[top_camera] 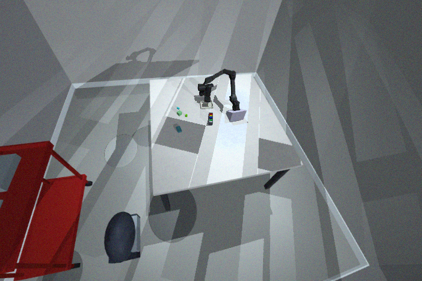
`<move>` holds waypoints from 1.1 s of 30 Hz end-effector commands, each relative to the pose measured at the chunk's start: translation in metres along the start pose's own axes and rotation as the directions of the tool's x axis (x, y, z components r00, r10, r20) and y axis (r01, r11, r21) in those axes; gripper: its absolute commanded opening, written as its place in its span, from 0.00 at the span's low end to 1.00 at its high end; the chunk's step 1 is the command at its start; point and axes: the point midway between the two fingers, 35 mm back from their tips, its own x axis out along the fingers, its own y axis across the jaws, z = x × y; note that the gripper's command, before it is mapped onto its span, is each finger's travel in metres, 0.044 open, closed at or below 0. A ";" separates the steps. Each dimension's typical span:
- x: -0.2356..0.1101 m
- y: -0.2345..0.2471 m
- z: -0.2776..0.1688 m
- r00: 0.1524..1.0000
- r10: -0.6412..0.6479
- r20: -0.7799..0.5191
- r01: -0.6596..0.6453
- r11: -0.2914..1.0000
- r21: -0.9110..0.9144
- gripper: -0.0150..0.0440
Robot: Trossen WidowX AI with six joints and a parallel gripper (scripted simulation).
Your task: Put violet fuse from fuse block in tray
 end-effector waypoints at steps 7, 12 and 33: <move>0.017 -0.001 -0.001 1.000 -0.002 0.004 0.002 1.000 -0.002 0.25; 0.017 -0.001 0.000 1.000 -0.004 0.001 0.004 1.000 0.001 0.30; -0.019 -0.001 -0.001 1.000 -0.001 0.003 0.001 1.000 -0.003 0.81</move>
